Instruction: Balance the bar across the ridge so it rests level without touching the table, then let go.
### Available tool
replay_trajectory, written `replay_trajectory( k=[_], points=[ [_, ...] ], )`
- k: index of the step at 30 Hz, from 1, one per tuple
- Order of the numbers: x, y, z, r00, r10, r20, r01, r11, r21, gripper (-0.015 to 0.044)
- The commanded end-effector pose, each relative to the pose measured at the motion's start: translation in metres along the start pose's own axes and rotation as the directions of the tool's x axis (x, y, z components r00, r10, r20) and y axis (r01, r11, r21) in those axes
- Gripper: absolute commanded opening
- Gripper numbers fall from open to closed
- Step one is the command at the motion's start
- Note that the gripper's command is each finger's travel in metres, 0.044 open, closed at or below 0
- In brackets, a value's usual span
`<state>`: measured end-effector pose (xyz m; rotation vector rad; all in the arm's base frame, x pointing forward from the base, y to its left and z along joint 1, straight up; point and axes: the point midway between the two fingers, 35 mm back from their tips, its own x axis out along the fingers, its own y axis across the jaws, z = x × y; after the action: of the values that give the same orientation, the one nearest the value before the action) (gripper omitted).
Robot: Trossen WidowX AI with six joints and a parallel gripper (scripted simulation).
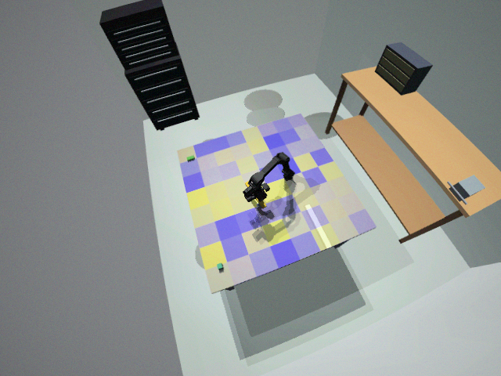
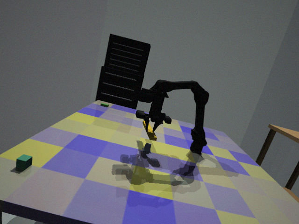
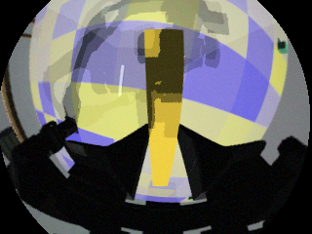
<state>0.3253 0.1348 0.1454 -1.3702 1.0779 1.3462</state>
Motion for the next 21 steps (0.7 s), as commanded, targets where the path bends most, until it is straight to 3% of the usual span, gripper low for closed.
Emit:
replay_trajectory(
  k=[1, 11, 21],
  points=[
    [-0.001, 0.000, 0.015, 1.000, -0.001, 0.003, 0.001, 1.000, -0.020, 0.0000],
    [0.000, 0.005, 0.050, 1.000, -0.001, 0.006, 0.001, 0.997, -0.073, 0.0000],
    [0.011, 0.005, 0.054, 1.000, -0.001, 0.006, 0.001, 0.997, -0.076, 0.0000]
  ],
)
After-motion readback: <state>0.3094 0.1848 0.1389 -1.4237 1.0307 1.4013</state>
